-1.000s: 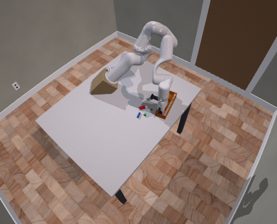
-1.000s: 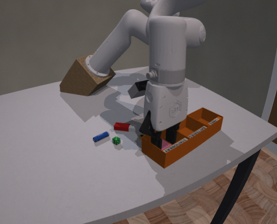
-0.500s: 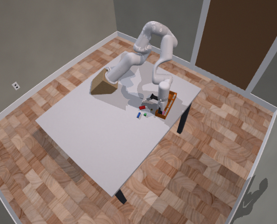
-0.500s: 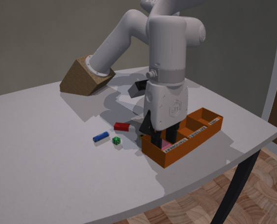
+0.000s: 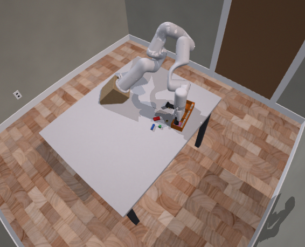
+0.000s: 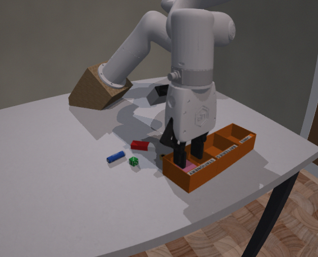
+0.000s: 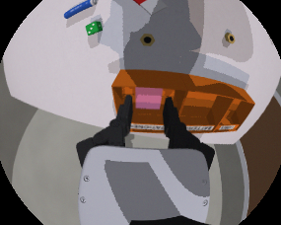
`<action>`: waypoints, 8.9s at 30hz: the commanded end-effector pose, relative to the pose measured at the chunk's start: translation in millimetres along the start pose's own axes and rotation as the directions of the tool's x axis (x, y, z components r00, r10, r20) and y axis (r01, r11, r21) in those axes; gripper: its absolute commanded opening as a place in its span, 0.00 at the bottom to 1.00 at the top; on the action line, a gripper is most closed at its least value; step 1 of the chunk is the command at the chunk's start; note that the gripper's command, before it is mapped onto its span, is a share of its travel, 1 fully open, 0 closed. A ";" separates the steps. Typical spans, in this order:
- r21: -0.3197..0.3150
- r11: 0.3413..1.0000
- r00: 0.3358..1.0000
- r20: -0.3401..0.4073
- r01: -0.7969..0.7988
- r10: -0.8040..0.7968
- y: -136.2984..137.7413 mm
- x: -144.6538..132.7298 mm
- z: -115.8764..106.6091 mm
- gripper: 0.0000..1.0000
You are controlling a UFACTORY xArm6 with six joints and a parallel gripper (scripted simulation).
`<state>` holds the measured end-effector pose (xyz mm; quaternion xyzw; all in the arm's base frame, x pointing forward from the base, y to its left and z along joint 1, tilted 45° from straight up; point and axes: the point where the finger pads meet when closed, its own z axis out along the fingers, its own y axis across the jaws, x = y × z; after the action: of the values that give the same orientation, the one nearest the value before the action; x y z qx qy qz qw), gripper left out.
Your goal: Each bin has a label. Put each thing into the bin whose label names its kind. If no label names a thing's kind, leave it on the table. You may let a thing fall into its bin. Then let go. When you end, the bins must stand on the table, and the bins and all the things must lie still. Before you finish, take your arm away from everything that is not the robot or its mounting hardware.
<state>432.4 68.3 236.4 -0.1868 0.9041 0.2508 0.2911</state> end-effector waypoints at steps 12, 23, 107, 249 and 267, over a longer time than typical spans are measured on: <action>0.002 1.000 1.000 0.003 0.001 -0.001 -0.2 -1.2 -34.3 0.47; 0.003 0.972 0.972 0.000 0.235 -0.235 -4.6 48.7 -36.7 0.38; 0.002 0.761 0.761 0.000 0.649 -0.649 -14.3 145.0 10.7 0.38; 0.003 -0.001 -0.001 -0.002 1.000 -1.000 -0.1 -1.8 -35.2 0.00; 0.003 -0.001 -0.001 -0.002 1.000 -1.000 -0.2 -1.3 -31.2 0.00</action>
<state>418.9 50.7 258.9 -0.7714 0.5072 -0.0286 0.3832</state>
